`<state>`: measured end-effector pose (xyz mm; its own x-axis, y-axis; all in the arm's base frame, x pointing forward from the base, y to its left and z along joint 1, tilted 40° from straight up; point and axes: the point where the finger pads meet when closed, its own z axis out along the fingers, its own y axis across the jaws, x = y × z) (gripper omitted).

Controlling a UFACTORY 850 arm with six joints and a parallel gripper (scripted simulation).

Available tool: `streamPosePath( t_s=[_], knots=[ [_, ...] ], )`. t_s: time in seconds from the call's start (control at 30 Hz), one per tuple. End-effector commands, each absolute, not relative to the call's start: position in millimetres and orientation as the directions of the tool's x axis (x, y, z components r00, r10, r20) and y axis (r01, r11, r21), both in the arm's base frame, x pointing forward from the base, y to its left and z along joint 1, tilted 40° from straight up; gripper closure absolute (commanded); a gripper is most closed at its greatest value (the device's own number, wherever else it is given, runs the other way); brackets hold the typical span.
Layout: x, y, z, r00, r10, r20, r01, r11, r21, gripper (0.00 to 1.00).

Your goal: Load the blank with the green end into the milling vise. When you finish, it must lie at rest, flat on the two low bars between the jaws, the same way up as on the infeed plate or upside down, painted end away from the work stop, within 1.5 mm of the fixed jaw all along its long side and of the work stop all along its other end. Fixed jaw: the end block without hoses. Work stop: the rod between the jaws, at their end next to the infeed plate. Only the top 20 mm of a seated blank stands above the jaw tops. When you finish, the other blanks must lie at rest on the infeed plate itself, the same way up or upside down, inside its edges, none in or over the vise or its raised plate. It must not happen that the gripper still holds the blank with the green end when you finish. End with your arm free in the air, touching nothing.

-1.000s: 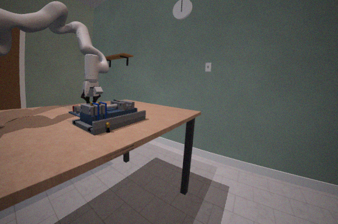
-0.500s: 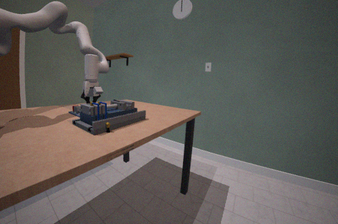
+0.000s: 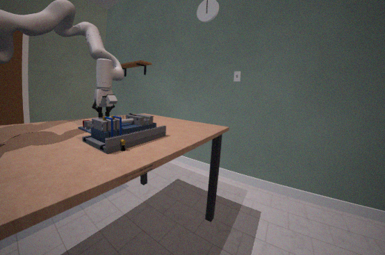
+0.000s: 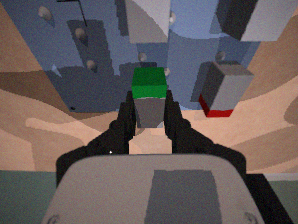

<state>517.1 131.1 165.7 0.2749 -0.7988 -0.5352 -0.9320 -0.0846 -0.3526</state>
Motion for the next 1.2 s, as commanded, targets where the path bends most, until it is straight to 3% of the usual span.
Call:
streamPosePath(
  t_s=[0.0,1.17],
  knots=[
    [515,123,176,0.275,-0.799,-0.535,-0.932,-0.084,-0.353,1.0],
    [501,88,221,0.275,-0.799,-0.535,-0.932,-0.084,-0.353,1.0]
  ],
)
